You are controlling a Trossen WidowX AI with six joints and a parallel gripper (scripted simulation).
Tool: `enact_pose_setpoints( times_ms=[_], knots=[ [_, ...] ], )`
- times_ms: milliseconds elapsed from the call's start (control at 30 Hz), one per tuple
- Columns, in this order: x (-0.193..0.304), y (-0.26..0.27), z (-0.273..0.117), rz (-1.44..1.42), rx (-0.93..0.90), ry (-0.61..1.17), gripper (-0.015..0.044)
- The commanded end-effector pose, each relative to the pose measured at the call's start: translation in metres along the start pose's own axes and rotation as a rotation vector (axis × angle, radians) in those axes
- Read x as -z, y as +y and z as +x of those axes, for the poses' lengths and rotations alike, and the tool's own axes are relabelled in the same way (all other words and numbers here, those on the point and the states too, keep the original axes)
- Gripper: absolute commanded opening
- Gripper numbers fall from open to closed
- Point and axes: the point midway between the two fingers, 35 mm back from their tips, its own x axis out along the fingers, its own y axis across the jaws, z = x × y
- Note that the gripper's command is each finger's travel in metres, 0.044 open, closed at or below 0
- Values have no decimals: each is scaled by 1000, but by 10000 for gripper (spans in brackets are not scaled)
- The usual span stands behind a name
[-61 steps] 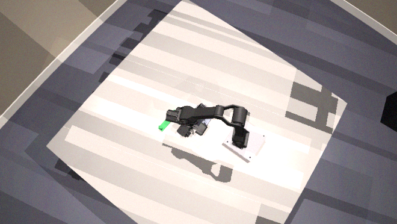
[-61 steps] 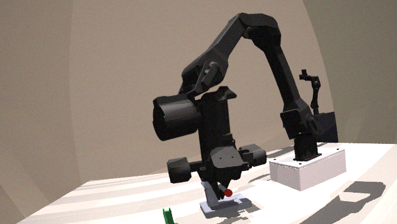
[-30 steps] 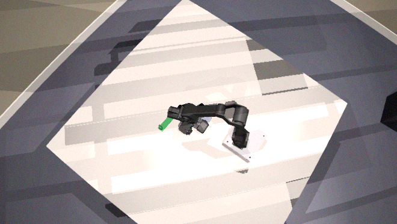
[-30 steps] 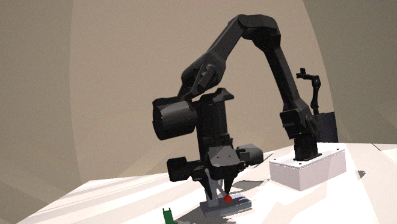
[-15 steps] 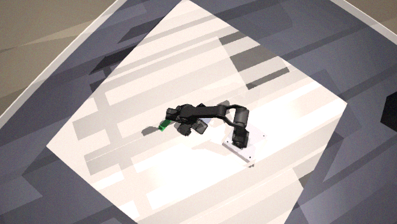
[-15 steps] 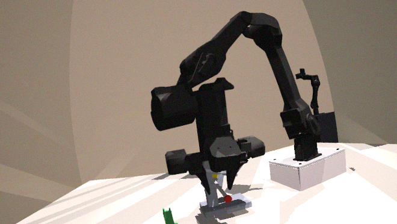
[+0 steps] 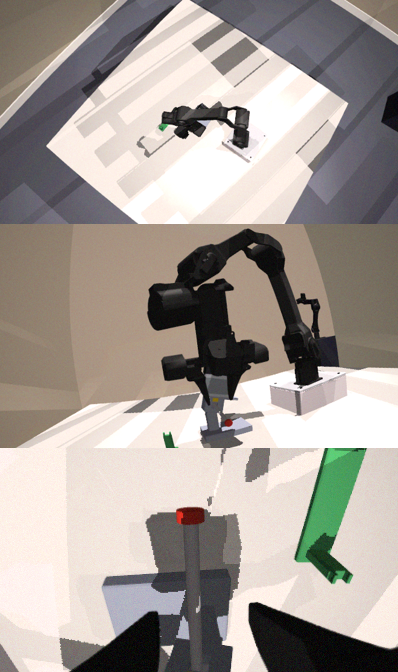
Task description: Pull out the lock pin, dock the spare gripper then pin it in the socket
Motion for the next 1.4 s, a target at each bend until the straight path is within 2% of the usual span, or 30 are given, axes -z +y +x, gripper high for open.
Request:
enact_pose_setpoints(
  times_ms=[0, 300, 600, 1367],
  knots=[
    [-4, 0, -9, 1, 0, -1, 200],
    [-12, -1, -30, -4, 4, 1, 200],
    [-10, -1, -25, -5, 6, 2, 436],
    [-10, -1, -25, -5, 6, 2, 440]
  ],
)
